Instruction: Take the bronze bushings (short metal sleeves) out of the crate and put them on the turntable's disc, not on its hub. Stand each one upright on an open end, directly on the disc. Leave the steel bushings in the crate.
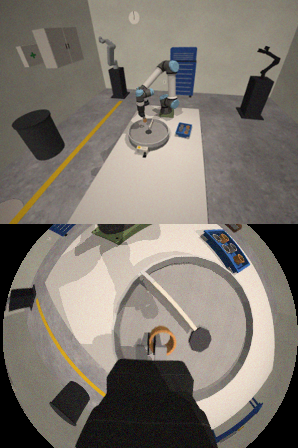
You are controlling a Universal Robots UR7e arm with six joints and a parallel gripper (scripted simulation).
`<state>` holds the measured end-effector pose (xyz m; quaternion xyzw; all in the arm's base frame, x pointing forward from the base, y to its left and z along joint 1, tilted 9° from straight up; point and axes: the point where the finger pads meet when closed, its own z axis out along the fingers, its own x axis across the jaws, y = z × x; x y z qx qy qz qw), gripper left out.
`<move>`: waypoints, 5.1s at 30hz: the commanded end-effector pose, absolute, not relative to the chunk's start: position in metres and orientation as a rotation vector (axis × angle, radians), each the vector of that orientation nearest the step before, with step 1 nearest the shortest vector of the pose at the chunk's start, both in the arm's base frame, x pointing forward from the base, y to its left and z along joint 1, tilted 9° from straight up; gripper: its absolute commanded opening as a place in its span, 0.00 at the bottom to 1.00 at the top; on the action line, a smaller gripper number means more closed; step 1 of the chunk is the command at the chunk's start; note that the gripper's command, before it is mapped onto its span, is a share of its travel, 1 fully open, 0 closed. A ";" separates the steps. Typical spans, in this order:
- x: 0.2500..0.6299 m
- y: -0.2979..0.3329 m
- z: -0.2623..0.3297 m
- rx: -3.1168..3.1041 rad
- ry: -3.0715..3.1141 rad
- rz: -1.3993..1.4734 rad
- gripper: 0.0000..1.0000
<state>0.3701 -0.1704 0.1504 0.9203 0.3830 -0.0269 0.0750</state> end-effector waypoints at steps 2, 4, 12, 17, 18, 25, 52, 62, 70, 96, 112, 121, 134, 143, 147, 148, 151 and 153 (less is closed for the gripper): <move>0.370 -0.171 0.151 2.760 1.149 -0.079 0.00; 0.370 -0.171 0.151 2.760 1.149 -0.079 0.00; 0.370 -0.173 0.135 2.760 1.149 -0.079 0.00; 0.371 -0.175 0.125 2.760 1.149 -0.079 0.00; 0.371 -0.175 0.125 2.760 1.149 -0.079 0.00; 0.371 -0.175 0.125 2.760 1.149 -0.079 0.00; 0.371 -0.175 0.125 2.760 1.149 -0.079 0.00; 0.371 -0.176 0.120 2.760 1.149 -0.079 0.00; 0.371 -0.178 0.106 2.760 1.149 -0.079 0.00; 0.371 -0.180 0.094 2.760 1.149 -0.079 0.00; 0.371 -0.180 0.094 2.760 1.149 -0.079 0.00; 0.371 -0.180 0.094 2.760 1.149 -0.079 0.00; 0.371 -0.180 0.092 2.760 1.149 -0.079 0.00; 0.371 -0.181 0.089 2.760 1.149 -0.079 0.00; 0.371 -0.181 0.089 2.760 1.149 -0.079 0.00; 0.371 -0.181 0.089 2.760 1.149 -0.079 0.00; 0.371 -0.181 0.088 2.760 1.149 -0.079 0.00; 0.371 -0.181 0.088 2.760 1.149 -0.079 0.00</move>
